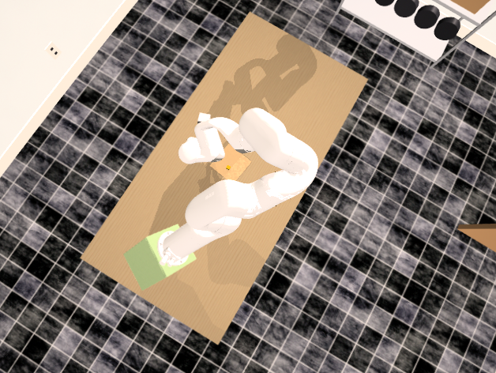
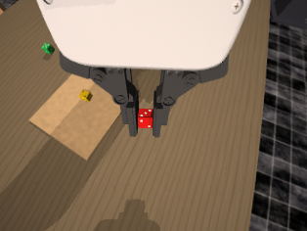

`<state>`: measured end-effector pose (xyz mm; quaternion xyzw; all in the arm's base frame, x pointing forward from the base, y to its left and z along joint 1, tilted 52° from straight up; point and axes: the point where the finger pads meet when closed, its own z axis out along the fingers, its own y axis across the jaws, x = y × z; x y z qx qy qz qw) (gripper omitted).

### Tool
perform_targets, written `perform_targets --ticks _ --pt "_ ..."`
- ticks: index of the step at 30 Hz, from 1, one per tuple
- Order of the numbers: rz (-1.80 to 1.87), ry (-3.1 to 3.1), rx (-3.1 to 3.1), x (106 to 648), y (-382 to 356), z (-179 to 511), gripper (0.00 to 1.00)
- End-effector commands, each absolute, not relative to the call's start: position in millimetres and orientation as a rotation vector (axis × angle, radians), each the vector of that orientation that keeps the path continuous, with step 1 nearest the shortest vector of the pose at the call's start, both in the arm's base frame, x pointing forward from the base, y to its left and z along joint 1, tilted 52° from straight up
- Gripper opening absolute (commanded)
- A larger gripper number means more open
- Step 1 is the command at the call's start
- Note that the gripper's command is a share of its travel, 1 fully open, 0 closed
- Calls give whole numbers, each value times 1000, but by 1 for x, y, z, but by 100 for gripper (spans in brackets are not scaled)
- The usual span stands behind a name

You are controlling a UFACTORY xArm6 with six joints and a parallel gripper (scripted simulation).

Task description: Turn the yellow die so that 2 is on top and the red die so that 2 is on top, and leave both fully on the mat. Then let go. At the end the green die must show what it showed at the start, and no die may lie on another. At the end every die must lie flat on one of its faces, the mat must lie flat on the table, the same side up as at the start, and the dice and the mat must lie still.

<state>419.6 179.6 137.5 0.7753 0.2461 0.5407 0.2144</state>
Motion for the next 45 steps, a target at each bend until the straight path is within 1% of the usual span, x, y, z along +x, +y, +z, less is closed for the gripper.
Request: perform_targets --ticks 1,6,10,24,45 --pt "1679 718 2042 419 175 136 11" --pt "1870 773 1914 418 174 135 11" --pt "1947 795 1864 416 174 134 11" --pt "1957 797 1859 421 172 130 11" --pt "1957 797 1859 466 150 90 11"
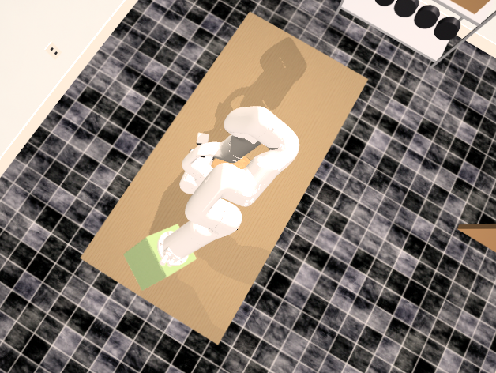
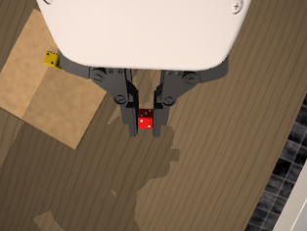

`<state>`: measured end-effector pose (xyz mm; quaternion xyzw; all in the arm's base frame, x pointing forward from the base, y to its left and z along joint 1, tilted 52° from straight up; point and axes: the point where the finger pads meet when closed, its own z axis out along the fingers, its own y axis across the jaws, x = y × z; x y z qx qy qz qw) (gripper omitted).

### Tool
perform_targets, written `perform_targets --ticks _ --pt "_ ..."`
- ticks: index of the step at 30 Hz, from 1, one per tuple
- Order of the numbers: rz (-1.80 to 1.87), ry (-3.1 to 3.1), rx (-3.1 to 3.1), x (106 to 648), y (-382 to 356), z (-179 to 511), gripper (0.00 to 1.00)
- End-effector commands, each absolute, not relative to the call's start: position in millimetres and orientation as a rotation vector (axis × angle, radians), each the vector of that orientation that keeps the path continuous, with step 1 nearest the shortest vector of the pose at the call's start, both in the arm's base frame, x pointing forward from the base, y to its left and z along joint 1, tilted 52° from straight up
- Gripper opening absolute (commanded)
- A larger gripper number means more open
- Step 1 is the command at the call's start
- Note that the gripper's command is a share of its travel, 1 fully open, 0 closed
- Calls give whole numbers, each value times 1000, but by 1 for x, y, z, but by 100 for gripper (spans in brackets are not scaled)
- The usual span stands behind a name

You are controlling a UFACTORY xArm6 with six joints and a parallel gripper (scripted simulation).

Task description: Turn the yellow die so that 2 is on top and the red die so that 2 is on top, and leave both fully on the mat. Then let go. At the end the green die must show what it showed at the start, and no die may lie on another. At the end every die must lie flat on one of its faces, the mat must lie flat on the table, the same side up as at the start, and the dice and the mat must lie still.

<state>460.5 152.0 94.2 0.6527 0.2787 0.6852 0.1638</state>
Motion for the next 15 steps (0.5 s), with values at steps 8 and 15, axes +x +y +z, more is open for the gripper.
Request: perform_targets --ticks 8,15 --pt "1957 797 1859 471 148 86 11" --pt "1957 797 1859 471 148 86 11"
